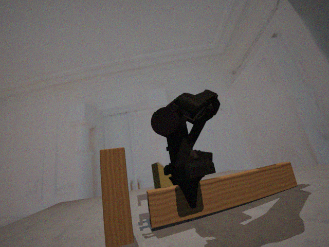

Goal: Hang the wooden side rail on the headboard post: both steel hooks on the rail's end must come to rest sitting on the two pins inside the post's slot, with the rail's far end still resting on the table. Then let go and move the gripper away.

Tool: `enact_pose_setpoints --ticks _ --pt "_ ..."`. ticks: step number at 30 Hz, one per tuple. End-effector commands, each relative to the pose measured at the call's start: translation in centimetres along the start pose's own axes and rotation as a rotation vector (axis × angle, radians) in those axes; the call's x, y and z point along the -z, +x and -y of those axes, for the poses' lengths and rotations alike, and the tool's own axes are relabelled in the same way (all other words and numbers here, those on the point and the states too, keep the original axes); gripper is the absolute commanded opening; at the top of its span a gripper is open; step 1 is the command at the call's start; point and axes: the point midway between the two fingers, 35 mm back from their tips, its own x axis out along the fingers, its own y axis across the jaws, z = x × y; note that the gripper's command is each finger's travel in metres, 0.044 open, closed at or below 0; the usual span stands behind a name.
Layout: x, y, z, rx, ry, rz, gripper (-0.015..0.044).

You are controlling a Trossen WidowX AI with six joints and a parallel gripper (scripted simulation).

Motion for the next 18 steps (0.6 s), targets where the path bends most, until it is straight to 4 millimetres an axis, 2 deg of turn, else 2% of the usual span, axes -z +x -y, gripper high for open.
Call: enact_pose_setpoints --ticks 1,18 --pt "0.15 -0.84 0.39 0.021 -0.009 -0.007 0.0000" --pt "0.15 -1.12 0.38 0.021 -0.009 -0.007 0.0000"
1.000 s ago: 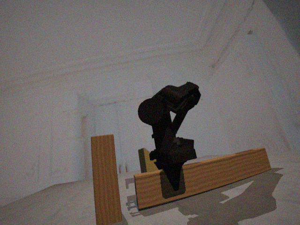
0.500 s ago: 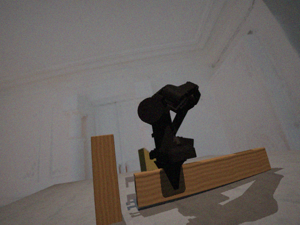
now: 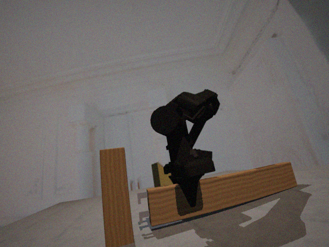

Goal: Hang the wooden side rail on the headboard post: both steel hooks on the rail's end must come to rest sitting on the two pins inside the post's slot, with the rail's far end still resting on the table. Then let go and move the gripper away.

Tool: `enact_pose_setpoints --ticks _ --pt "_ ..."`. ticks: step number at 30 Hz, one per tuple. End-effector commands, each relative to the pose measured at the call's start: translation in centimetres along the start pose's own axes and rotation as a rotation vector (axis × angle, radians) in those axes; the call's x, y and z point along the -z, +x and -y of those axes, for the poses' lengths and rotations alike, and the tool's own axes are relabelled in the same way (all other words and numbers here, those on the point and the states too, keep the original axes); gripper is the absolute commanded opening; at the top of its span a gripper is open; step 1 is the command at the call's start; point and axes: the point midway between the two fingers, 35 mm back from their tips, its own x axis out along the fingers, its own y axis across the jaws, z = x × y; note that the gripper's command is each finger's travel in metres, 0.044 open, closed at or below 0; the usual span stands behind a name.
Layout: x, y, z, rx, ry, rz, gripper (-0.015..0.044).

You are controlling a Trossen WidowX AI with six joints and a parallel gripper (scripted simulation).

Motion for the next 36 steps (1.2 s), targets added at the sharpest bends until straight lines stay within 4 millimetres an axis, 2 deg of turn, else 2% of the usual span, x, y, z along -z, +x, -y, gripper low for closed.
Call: enact_pose_setpoints --ticks 1,36 --pt "0.15 -0.85 0.38 0.021 -0.008 -0.007 0.0000" --pt "0.15 -1.43 0.37 0.021 -0.008 -0.008 0.0000"
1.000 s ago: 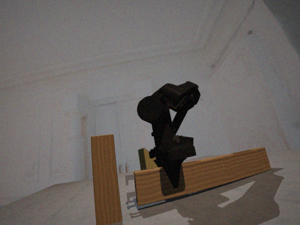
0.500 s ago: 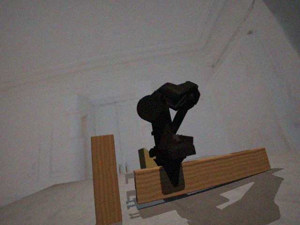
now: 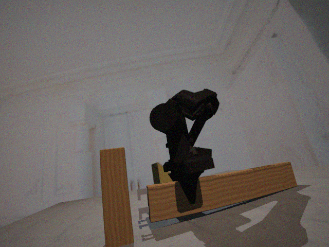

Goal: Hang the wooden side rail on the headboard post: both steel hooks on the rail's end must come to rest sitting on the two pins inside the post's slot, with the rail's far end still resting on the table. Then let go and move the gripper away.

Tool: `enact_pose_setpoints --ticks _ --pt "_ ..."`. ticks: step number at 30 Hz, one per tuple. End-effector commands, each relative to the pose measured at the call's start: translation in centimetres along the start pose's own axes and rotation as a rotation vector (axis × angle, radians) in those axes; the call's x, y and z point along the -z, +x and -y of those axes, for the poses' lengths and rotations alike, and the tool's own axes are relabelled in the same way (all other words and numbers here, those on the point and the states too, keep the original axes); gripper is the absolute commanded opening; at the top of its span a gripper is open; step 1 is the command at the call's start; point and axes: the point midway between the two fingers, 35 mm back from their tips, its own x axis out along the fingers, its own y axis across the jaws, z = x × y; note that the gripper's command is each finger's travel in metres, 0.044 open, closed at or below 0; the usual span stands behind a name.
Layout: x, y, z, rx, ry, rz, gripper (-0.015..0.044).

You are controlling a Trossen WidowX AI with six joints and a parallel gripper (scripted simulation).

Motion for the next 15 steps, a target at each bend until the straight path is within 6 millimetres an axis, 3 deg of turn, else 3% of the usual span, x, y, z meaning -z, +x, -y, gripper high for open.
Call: enact_pose_setpoints --ticks 1,15 --pt "0.16 -0.86 0.37 0.021 -0.007 -0.008 0.0000" --pt "0.16 -1.09 0.36 0.021 -0.007 -0.008 0.0000"
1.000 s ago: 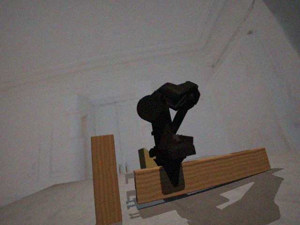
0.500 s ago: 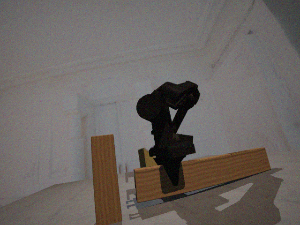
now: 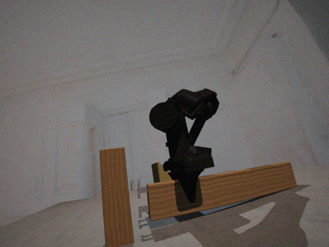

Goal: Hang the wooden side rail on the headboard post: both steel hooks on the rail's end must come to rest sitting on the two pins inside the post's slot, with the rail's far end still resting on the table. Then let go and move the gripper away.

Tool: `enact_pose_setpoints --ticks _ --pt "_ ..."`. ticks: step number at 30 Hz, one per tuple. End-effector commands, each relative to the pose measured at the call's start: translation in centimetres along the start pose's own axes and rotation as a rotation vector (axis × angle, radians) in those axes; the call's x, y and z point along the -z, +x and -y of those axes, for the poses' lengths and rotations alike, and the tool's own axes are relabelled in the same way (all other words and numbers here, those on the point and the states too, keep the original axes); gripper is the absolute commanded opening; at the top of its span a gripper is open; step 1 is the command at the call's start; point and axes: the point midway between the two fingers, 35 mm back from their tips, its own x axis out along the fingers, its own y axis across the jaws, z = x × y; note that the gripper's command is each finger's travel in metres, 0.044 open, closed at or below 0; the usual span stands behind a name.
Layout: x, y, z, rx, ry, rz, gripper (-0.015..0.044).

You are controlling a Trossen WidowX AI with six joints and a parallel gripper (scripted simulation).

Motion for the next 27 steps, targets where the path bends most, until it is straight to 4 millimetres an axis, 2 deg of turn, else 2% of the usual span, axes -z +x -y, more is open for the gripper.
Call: enact_pose_setpoints --ticks 1,27 --pt "0.16 -0.86 0.36 0.021 -0.007 -0.008 0.0000" --pt "0.16 -1.30 0.36 0.021 -0.007 -0.008 0.0000"
